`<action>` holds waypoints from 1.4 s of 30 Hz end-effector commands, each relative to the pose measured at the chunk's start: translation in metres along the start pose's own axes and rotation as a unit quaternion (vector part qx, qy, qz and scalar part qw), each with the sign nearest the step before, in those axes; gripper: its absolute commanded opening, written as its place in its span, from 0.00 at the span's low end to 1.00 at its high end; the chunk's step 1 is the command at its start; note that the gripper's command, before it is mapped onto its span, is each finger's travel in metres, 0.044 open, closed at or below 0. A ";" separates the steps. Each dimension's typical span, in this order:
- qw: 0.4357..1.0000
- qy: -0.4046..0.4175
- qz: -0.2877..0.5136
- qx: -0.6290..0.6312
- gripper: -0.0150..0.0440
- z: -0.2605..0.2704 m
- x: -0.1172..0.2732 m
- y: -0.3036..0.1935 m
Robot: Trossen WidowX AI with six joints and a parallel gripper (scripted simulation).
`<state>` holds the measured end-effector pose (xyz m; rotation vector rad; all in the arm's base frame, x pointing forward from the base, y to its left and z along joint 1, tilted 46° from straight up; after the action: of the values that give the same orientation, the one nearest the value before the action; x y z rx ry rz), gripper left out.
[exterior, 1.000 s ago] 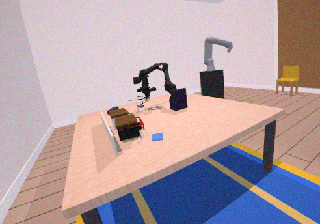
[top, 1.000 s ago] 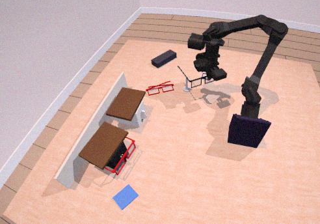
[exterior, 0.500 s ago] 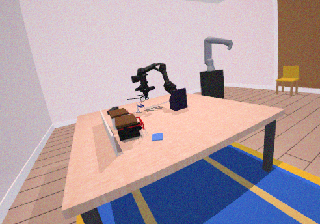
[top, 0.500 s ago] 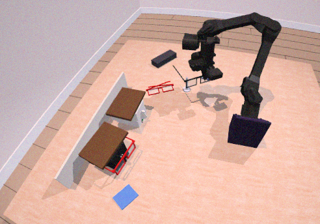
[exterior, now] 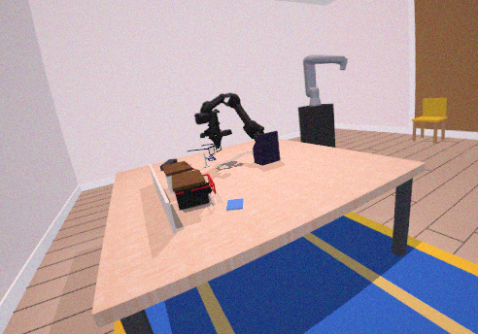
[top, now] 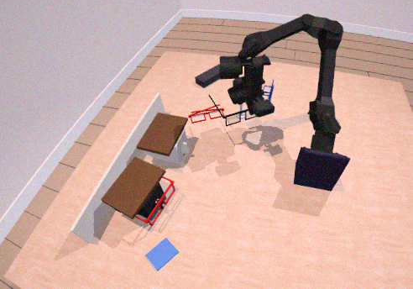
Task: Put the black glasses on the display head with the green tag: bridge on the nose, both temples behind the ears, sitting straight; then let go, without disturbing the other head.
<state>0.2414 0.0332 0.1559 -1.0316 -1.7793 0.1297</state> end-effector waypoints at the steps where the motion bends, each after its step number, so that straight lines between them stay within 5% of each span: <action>1: 1.000 -0.001 -0.004 -0.003 0.25 0.008 0.002 0.020; 18: 1.000 -0.010 0.008 -0.006 0.25 0.069 -0.003 0.091; 42: 1.000 -0.009 0.007 -0.006 0.25 0.071 -0.021 0.096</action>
<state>0.2429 0.1078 0.0609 -1.0539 -1.7940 0.1284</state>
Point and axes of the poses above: the point midway between the two fingers, 35 mm back from their tips, its own x axis back along the fingers, its own z axis across the jaws, y = z × x, the point moved 7 cm from there along x, back along the fingers, and after that the axes turned 12 degrees about x, right-handed, at the moved point
